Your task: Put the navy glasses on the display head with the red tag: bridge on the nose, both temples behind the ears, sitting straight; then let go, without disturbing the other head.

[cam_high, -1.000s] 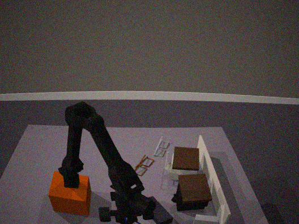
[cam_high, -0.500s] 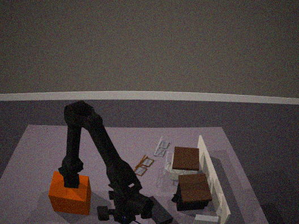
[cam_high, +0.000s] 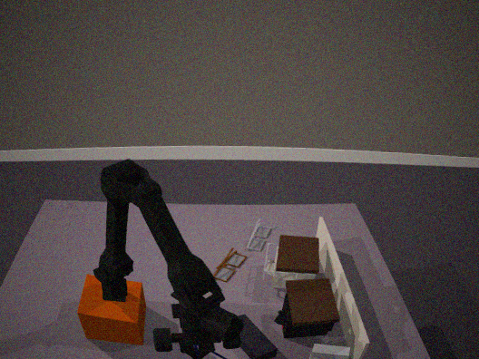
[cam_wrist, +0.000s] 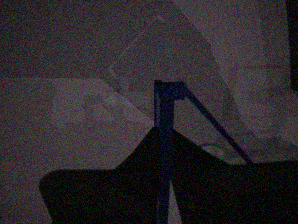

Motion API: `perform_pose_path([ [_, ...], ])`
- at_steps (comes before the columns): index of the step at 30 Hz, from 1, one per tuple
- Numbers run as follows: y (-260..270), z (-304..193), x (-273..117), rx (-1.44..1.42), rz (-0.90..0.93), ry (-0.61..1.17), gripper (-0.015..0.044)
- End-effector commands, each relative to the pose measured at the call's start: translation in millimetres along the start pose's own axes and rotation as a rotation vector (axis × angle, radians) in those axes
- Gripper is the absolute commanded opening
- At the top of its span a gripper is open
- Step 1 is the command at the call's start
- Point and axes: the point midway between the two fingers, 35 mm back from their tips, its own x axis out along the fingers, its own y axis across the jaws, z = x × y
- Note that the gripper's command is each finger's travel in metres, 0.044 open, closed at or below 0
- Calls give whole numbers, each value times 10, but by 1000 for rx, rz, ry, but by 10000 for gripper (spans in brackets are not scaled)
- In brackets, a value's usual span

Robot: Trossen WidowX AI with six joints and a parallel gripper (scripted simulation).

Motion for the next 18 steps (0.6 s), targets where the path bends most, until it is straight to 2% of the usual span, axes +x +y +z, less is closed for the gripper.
perform_pose_path([
  [1, 27, 46, 14, 1, 2, -7, 0],
  [18, 68, 139, 14, 1, 3, -8, 0],
])
